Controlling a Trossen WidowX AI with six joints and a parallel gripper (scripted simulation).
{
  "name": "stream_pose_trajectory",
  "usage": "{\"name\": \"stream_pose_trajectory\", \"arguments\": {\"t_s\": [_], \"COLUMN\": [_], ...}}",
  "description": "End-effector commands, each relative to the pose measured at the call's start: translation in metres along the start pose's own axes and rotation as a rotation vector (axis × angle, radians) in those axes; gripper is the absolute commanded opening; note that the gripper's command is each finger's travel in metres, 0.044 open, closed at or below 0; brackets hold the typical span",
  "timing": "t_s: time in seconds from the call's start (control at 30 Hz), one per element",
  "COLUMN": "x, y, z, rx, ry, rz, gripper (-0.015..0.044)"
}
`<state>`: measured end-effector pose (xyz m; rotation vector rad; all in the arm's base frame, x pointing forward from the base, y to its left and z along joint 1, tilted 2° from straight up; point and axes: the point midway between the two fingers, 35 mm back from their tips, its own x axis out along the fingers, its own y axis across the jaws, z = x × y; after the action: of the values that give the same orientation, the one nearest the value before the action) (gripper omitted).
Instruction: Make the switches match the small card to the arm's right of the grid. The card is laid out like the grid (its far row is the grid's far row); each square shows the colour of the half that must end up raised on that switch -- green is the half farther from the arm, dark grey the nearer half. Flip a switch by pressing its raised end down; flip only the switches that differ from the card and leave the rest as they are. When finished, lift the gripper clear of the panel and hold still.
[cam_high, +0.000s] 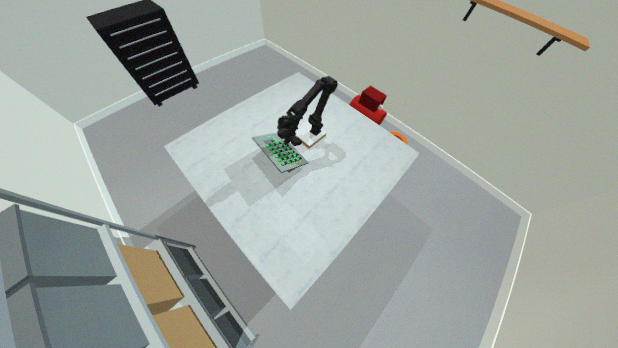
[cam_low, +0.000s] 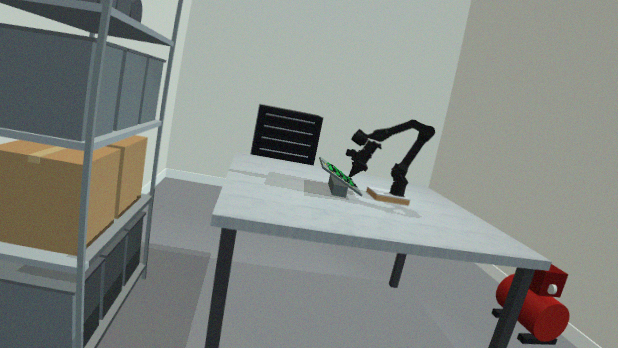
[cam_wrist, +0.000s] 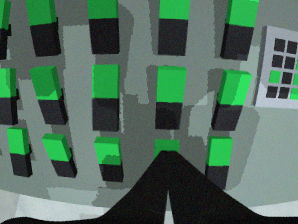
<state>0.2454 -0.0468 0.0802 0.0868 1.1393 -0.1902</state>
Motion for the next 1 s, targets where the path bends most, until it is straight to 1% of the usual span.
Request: {"name": "stream_pose_trajectory", "arguments": {"t_s": [0.0,0.97], "x": [0.0008,0.0047], "y": [0.0005,0.0005], "z": [-0.0001,0.0000], "rx": [-0.003,-0.003], "ry": [0.001,0.001], "rz": [0.003,0.003], "gripper": [0.0000,0.0000]}}
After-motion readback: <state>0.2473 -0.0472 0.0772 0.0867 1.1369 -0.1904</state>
